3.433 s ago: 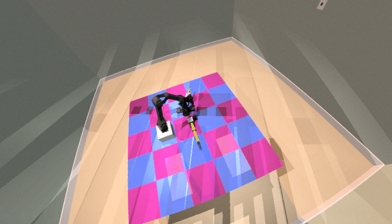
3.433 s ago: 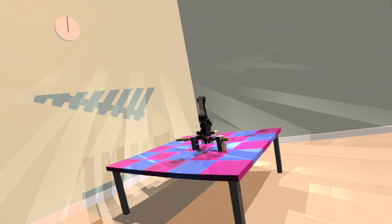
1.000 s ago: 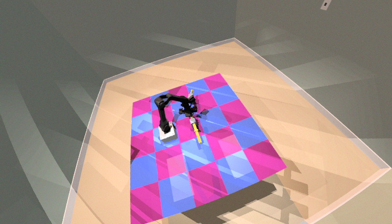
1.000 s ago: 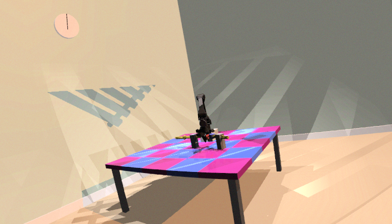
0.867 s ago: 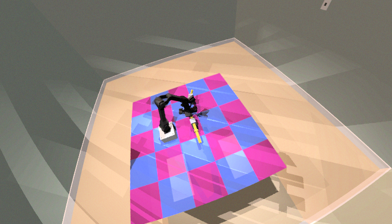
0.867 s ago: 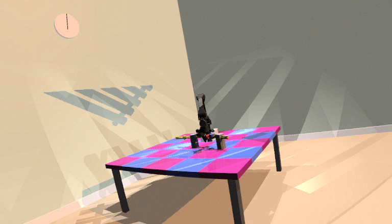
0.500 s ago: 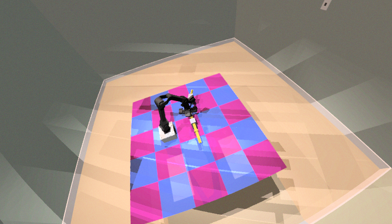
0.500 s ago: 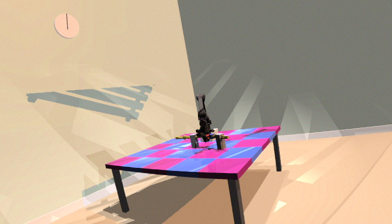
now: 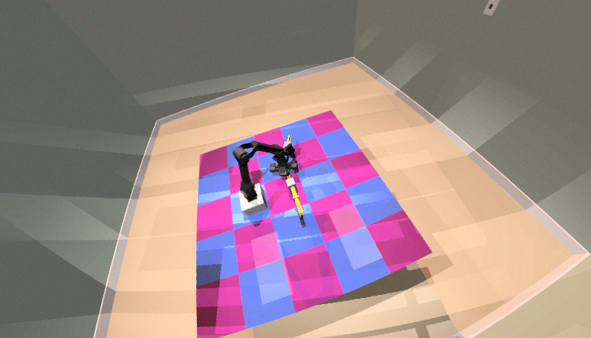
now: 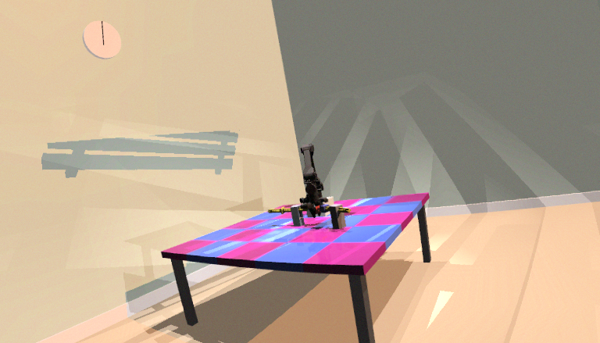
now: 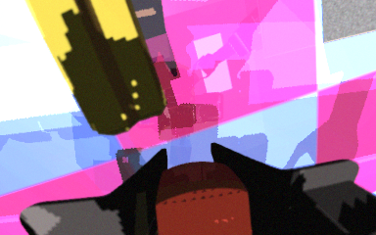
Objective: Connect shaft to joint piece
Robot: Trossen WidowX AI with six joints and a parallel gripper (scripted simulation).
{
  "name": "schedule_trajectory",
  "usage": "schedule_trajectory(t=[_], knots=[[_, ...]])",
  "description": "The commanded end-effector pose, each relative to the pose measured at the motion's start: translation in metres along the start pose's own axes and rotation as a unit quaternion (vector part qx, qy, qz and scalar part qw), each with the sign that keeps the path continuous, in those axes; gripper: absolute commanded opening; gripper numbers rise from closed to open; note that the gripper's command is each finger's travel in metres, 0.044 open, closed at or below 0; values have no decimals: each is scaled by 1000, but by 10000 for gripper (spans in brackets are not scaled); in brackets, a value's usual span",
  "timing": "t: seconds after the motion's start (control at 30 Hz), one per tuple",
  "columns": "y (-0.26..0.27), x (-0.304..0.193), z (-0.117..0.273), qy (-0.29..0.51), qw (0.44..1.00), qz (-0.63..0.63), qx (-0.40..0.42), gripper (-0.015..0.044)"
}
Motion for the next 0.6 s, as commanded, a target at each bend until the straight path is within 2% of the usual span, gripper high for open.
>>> schedule_trajectory(t=[0.0,0.3,0.57], knots=[[1,-3,2,-22,1000,16,0,0],[4,-12,7,-83,995,58,1,0],[4,-13,8,-92,994,61,1,0]])
Point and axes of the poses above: the point midway between the two fingers, 35 mm back from their tips, its own z axis back along the fingers, its own y axis across the jaws, x = y × z, the point moved 9 cm from there along z, back along the fingers, and after that the axes turned 3 degrees about z, right-handed, at the moved point
